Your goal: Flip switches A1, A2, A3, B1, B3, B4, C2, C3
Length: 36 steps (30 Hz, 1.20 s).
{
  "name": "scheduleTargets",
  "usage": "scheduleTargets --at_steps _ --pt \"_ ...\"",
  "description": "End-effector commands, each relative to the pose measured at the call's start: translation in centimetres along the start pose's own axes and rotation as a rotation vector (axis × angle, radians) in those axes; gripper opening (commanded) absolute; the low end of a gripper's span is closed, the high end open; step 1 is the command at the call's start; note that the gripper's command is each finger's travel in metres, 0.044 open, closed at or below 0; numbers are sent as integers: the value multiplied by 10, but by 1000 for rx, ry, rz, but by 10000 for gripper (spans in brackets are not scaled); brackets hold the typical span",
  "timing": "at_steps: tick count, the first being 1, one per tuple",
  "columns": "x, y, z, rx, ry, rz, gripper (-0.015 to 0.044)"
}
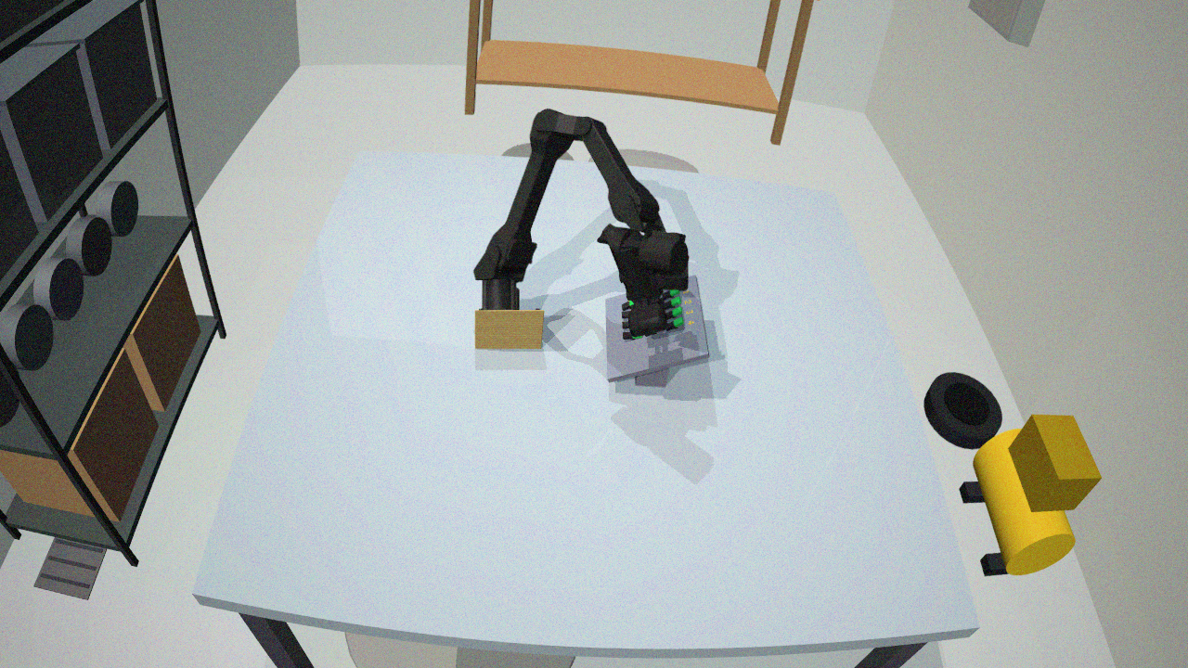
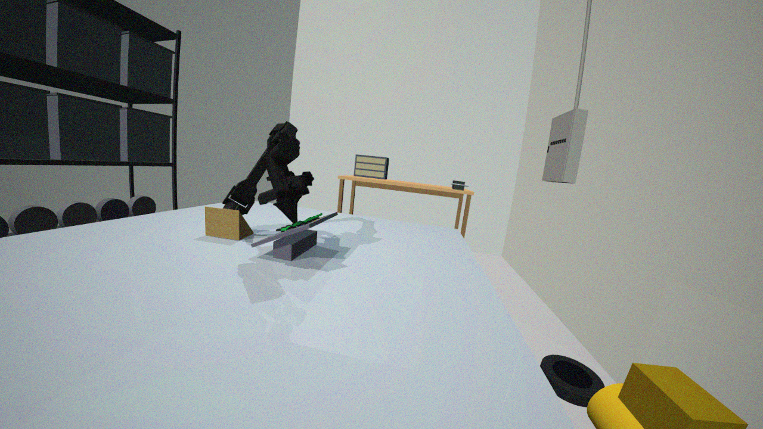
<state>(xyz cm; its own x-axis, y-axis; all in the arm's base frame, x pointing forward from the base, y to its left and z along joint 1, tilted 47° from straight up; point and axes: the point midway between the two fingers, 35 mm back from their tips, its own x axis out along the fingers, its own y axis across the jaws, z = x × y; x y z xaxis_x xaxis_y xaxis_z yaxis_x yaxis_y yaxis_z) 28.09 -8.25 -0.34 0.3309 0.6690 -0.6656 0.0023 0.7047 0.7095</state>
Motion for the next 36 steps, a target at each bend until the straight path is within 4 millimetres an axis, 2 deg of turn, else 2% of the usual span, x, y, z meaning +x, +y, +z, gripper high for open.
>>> scheduleTargets --at_steps 1,30,32,35,36 --pt "1 0 0 6 -3 5 0" --pt "5 1 0 6 -3 5 0" --pt "-6 -1 1 1 -5 0 0" --pt "-50 -1 -2 6 -22 1 0" --pt "-58 -1 -2 7 -26 2 0"
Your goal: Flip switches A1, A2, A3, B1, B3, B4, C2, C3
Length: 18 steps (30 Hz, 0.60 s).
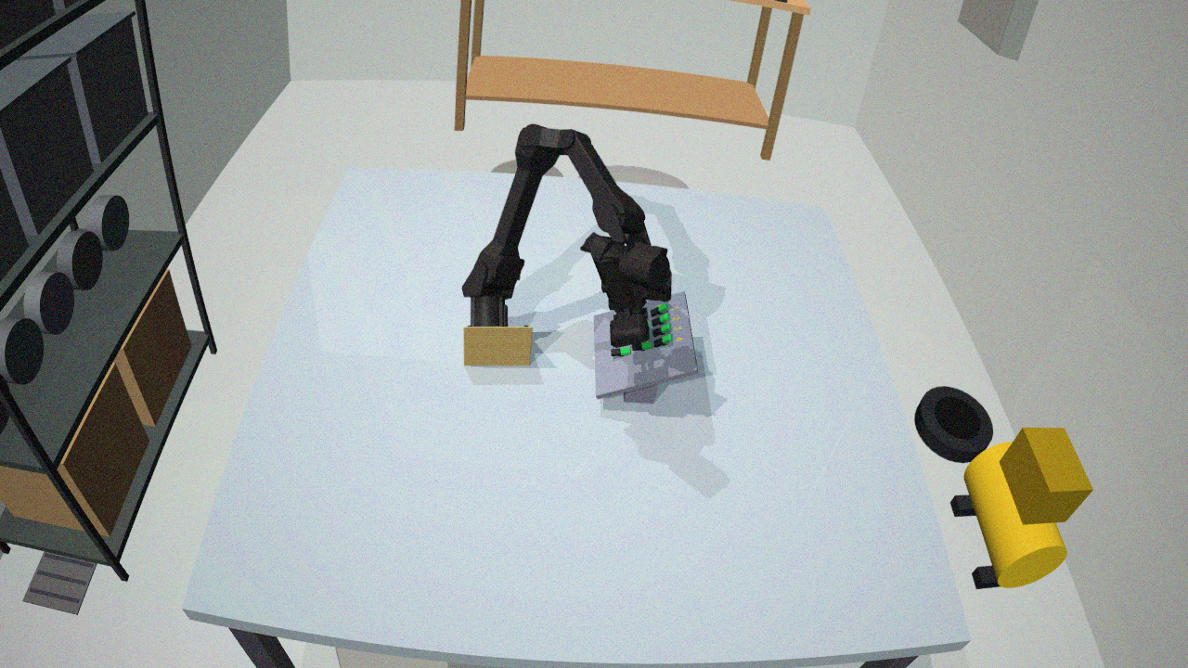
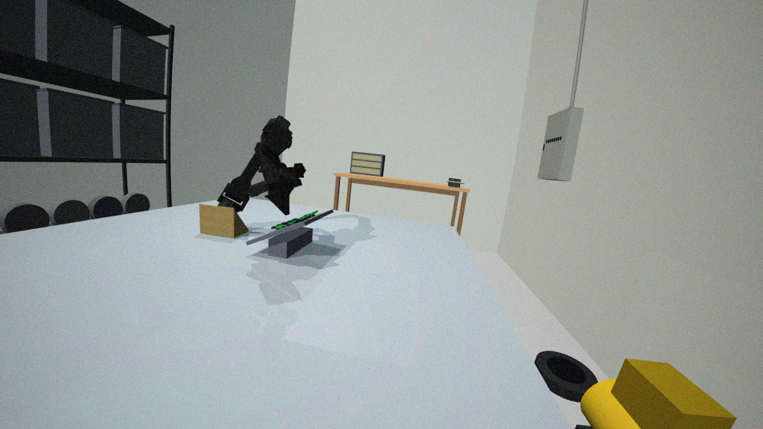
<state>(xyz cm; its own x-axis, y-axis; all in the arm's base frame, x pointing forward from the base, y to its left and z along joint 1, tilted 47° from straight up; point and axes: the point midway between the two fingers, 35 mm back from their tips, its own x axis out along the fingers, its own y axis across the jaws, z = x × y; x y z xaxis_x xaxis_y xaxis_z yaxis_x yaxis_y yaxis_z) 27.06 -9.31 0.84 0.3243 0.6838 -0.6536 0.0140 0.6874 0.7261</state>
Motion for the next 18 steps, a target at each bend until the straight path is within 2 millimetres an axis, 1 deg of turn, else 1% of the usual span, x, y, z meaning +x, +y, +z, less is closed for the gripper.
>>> scheduleTargets --at_steps 1,7,9,14,16,18 --pt "-42 -1 1 -12 -34 -16 0" --pt "-42 1 0 -12 -34 -16 0" --pt "-43 12 -10 -11 -34 -15 0" --pt "-40 50 -52 -8 -32 -13 0" --pt "-39 55 -58 -8 -32 -13 0" --pt "-39 55 -58 -8 -32 -13 0"
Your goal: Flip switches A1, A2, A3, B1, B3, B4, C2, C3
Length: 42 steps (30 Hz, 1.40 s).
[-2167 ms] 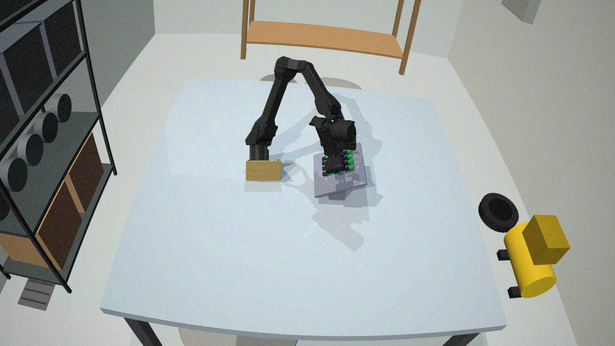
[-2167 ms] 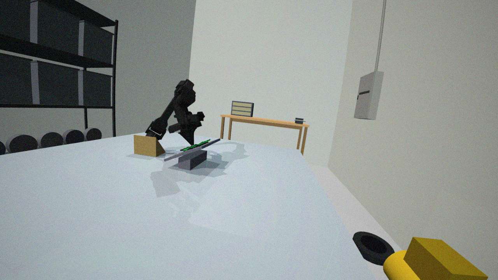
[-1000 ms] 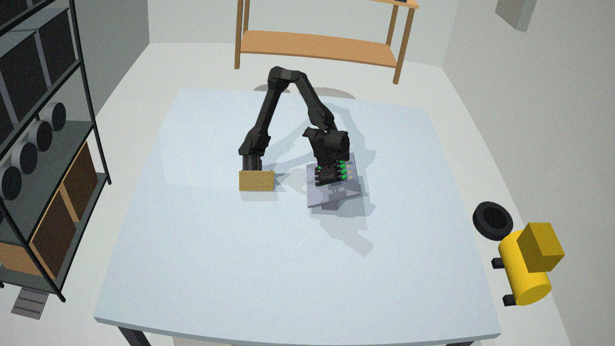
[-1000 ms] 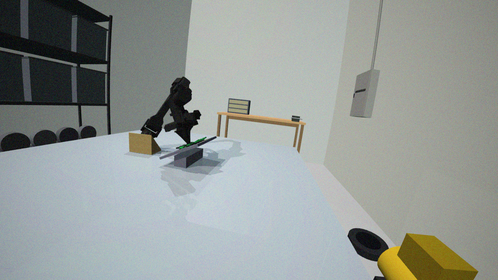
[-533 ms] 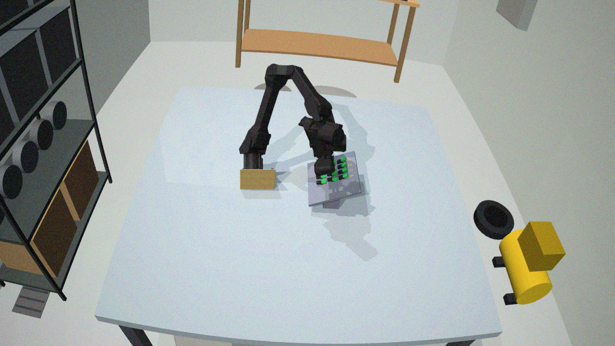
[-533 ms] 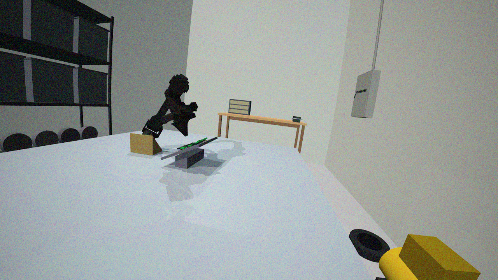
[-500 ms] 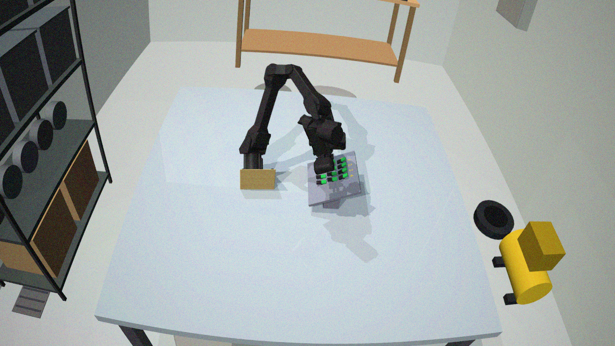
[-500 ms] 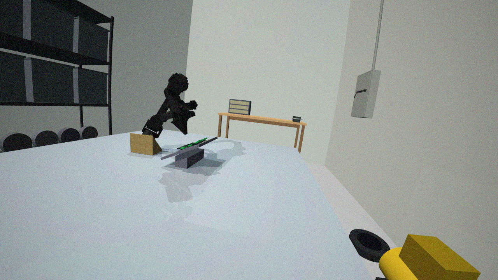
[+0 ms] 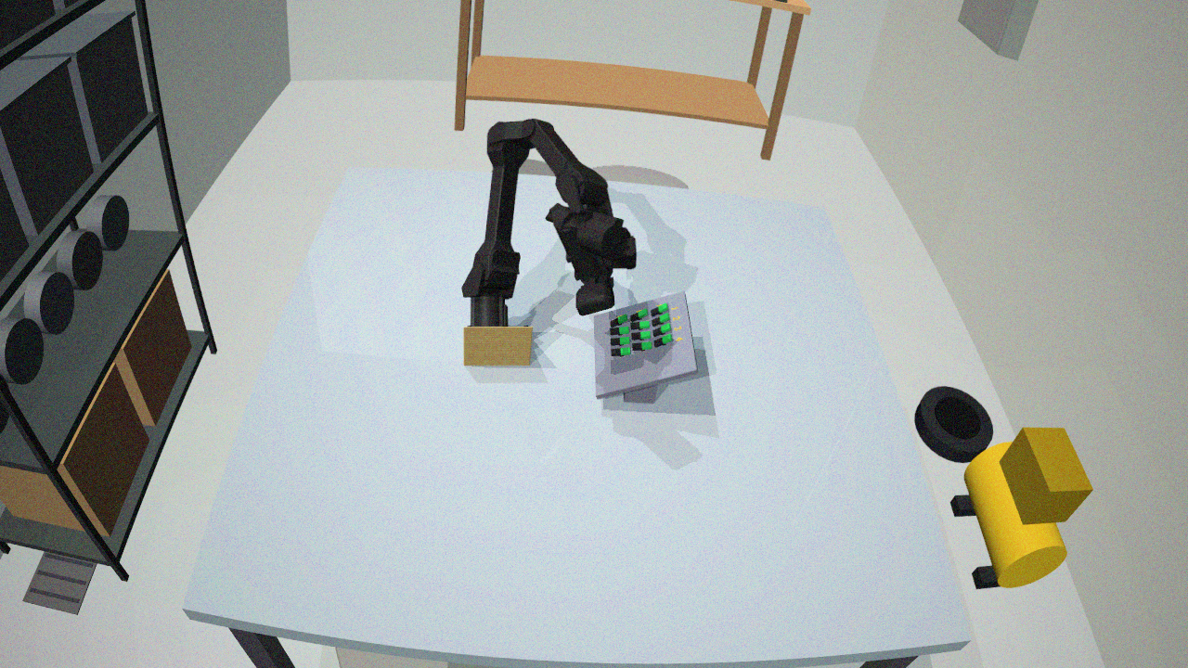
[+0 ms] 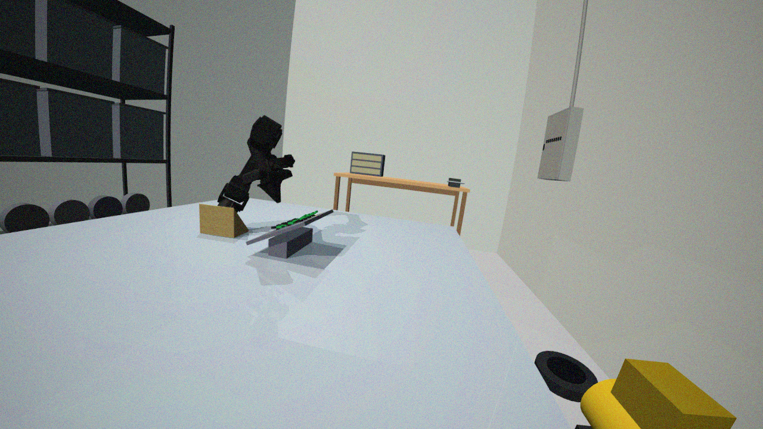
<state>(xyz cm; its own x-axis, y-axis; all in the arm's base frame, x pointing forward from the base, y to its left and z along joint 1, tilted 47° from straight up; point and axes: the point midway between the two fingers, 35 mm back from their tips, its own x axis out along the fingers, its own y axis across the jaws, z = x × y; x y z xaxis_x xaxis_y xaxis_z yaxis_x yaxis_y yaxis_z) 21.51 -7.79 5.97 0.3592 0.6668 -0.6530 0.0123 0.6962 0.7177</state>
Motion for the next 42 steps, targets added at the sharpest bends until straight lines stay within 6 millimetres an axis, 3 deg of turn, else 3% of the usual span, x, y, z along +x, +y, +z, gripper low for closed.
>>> scheduleTargets --at_steps 1,4,9,31,42 --pt "2 8 -13 -2 5 -2 0" --pt "4 8 -13 -2 4 -3 0" --pt "37 8 -13 -3 -22 -1 0" --pt "60 9 -13 -3 -22 0 0" --pt "61 9 -13 -4 -22 0 0"
